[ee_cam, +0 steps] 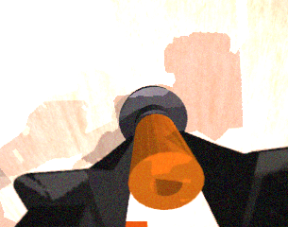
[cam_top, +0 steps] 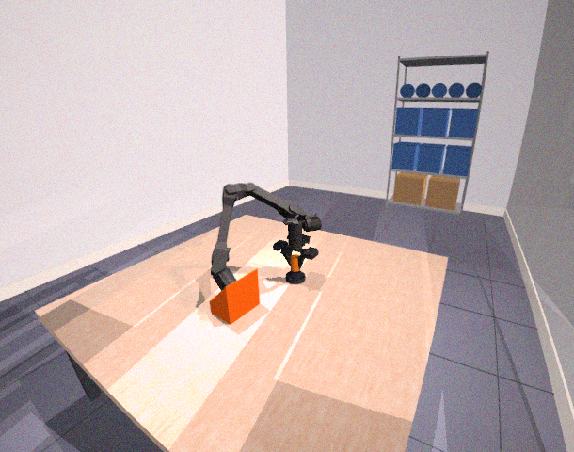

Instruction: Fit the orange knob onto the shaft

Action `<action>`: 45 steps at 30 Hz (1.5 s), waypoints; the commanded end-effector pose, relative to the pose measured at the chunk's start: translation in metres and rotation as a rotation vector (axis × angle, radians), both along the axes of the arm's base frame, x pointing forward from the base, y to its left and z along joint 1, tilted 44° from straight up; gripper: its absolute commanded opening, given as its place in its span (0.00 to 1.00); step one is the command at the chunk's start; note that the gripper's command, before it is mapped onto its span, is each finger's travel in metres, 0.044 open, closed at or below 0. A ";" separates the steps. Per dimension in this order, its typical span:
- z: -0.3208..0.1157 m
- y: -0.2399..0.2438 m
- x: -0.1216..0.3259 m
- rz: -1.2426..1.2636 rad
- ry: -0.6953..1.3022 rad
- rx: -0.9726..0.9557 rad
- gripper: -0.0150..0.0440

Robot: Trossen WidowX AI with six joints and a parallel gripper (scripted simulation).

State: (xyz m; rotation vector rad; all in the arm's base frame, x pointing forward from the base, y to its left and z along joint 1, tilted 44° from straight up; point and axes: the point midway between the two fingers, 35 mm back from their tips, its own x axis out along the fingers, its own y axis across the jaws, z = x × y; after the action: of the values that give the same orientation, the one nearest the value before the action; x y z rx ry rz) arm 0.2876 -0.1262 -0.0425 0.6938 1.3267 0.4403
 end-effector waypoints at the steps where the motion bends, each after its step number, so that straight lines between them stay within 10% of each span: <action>1: -0.003 0.002 0.000 -0.009 0.001 0.005 0.25; 13: -0.004 0.003 0.001 0.000 0.000 0.000 0.25; 30: -0.004 0.003 0.001 0.000 0.000 0.000 1.00; 45: 0.065 -0.060 -0.019 -0.002 0.002 -0.003 1.00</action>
State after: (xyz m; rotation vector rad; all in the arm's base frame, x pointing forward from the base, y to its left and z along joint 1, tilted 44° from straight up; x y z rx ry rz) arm 0.2748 -0.1734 0.0032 0.7065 1.3288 0.4295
